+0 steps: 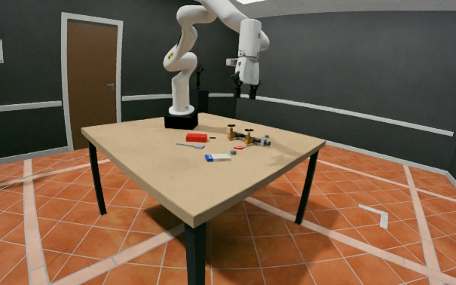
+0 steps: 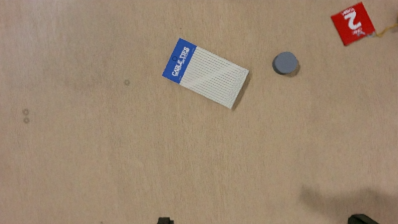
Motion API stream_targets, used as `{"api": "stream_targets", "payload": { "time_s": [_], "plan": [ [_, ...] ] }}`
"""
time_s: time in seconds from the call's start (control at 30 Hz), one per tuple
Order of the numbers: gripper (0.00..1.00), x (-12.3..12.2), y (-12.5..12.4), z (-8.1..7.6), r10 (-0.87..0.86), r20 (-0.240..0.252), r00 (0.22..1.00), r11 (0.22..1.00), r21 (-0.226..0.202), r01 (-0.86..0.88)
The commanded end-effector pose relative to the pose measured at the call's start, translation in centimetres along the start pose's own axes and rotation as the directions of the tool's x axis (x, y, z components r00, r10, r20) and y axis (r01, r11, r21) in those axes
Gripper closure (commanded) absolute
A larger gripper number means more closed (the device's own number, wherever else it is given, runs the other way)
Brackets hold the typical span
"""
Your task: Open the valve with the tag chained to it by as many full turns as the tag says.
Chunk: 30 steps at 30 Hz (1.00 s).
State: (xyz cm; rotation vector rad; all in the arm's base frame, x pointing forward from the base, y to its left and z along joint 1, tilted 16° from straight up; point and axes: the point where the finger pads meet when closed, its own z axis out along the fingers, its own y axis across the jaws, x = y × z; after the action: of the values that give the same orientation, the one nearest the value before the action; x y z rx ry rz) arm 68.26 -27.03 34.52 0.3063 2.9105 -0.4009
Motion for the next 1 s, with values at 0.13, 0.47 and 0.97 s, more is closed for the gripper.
{"api": "stream_targets", "payload": {
  "time_s": [0.13,0.47,0.97],
  "plan": [
    [0.0,0.9,1.7,0.8,-0.272,0.002,0.962,0.962,-0.001,0.272],
    [0.0,2.2,3.6,1.8,-0.557,0.0,0.831,0.831,0.0,0.557],
    [0.0,4.2,6.4,3.1,-0.862,-0.001,0.507,0.507,-0.002,0.862]
  ]
}}
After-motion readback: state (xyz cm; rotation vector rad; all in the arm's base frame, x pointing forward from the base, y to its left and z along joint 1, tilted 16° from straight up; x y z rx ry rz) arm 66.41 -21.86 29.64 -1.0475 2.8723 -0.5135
